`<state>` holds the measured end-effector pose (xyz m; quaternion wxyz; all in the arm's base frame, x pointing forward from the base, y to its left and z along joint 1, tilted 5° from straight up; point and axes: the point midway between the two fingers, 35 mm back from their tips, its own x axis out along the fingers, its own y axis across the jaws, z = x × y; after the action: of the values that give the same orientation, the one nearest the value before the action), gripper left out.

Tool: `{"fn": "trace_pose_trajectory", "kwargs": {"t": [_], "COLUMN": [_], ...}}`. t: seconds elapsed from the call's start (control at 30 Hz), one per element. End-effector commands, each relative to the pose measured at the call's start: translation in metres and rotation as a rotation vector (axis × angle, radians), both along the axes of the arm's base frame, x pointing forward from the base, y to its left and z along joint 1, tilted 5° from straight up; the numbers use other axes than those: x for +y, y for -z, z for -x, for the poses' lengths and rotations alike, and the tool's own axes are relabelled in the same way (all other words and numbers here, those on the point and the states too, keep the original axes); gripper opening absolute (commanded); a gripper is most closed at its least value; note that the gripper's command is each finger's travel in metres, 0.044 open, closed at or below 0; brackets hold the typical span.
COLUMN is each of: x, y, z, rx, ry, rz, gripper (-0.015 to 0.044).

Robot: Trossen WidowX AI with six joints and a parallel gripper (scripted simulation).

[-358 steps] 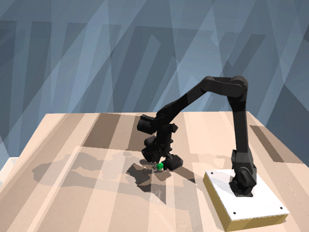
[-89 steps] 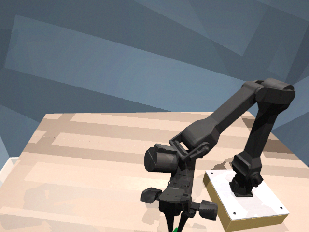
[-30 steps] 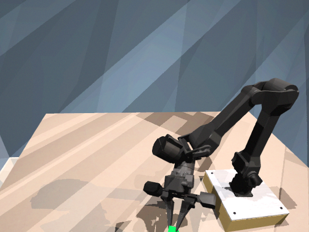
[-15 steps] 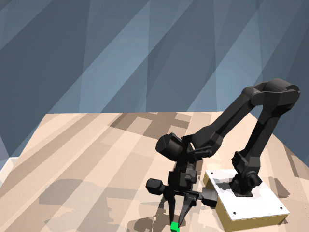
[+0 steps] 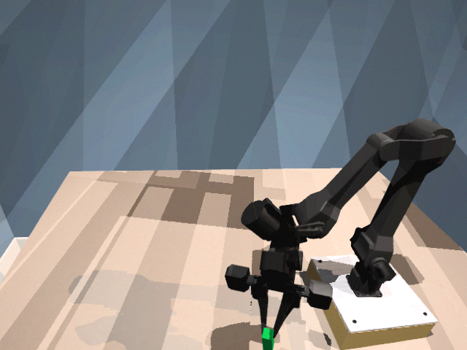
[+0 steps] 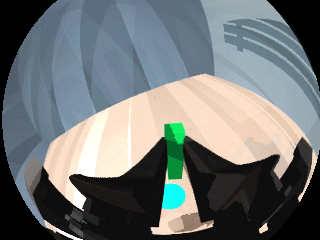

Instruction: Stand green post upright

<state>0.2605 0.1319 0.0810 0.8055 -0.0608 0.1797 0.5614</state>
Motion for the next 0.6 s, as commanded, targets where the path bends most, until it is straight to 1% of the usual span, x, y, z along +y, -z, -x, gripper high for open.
{"fn": "trace_pose_trajectory", "kwargs": {"t": [0.0, 0.57], "x": [-0.002, -0.008], "y": [0.000, -0.006], "z": [0.004, 0.016], "rx": [-0.015, -0.091], "ry": [-0.005, -0.023], "rz": [-0.017, -0.092], "gripper": [0.0023, 0.0023]}}
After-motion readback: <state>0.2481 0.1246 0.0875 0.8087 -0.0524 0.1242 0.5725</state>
